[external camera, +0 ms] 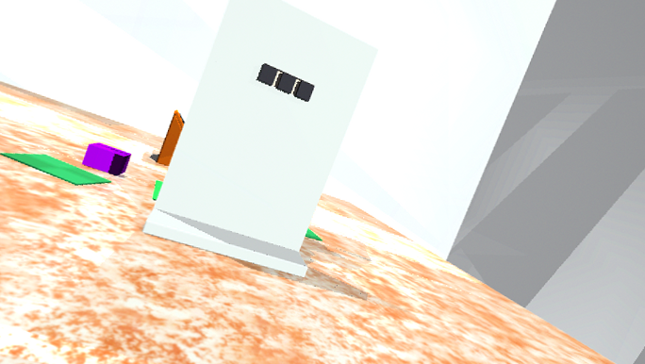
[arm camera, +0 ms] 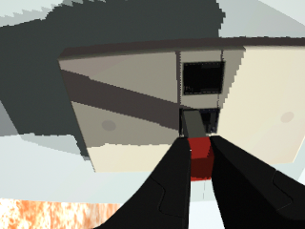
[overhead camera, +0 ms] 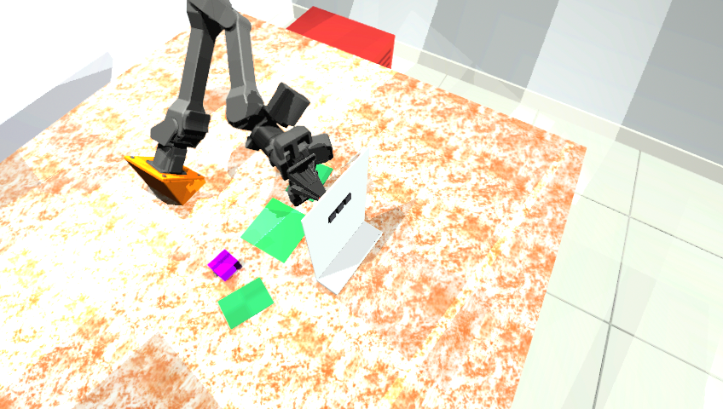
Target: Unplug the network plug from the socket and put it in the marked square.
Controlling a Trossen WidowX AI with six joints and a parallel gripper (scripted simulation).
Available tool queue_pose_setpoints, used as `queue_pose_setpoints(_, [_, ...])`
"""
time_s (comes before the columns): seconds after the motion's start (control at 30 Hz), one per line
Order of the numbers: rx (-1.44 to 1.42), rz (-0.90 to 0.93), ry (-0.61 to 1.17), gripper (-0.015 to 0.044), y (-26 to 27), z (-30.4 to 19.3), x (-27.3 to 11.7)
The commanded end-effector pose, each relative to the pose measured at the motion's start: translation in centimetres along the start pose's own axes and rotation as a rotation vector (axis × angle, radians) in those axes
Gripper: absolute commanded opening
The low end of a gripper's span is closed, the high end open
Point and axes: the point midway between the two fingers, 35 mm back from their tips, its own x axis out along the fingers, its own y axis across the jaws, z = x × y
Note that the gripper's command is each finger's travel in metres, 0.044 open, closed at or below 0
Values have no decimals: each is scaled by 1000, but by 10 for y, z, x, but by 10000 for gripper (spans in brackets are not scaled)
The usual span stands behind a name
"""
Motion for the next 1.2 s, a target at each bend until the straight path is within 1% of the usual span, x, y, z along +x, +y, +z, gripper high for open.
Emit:
queue_pose_setpoints(0.0, [-4,1,0,0,0,-1,-3])
queue_pose_setpoints(1.17, [-4,1,1,0,0,-3,-18])
